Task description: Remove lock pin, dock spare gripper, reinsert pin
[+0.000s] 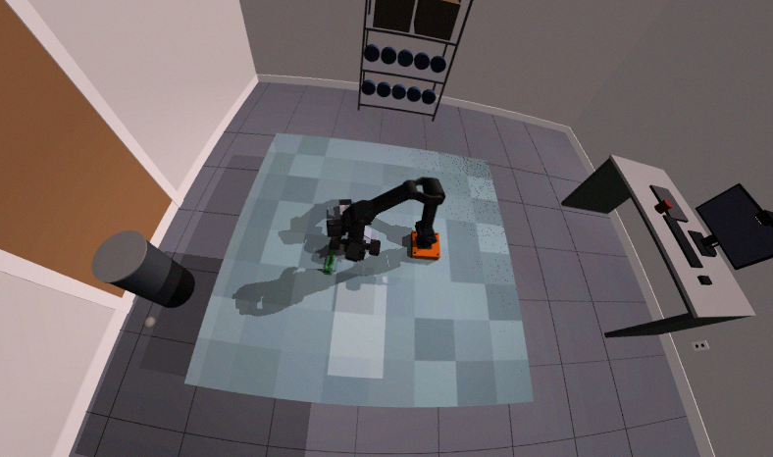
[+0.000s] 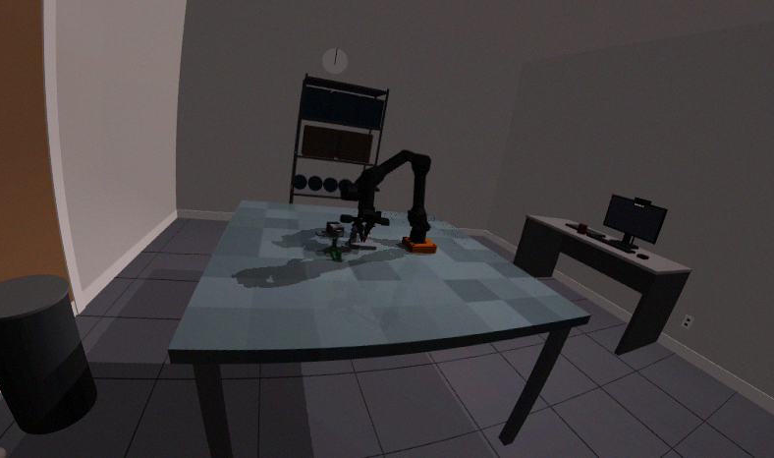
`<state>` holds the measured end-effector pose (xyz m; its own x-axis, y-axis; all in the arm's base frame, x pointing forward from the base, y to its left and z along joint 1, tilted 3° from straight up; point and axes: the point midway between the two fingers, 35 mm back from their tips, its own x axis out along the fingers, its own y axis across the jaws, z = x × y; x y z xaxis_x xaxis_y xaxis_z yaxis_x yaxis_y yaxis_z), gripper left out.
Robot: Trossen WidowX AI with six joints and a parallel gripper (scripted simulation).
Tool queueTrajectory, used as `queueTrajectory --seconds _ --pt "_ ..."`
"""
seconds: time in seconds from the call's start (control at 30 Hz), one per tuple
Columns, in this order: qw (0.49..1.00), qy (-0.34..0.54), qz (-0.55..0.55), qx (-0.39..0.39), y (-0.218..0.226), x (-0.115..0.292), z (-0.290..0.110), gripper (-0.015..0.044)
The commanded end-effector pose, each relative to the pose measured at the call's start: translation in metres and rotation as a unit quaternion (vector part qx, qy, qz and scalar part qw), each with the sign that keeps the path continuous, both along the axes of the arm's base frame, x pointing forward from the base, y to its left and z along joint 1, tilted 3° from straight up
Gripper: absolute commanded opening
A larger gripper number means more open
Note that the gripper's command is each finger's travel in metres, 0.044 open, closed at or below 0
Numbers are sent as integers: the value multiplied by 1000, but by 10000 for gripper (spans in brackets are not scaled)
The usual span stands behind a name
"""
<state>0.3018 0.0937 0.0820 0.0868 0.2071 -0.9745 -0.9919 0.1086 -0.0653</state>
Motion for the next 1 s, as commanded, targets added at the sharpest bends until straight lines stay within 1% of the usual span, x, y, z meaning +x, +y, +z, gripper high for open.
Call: queueTrajectory --seconds 0.0,0.97 --pt "1000 -1 -1 3 4 2 3 0" --pt "1000 5 -1 1 25 4 4 0"
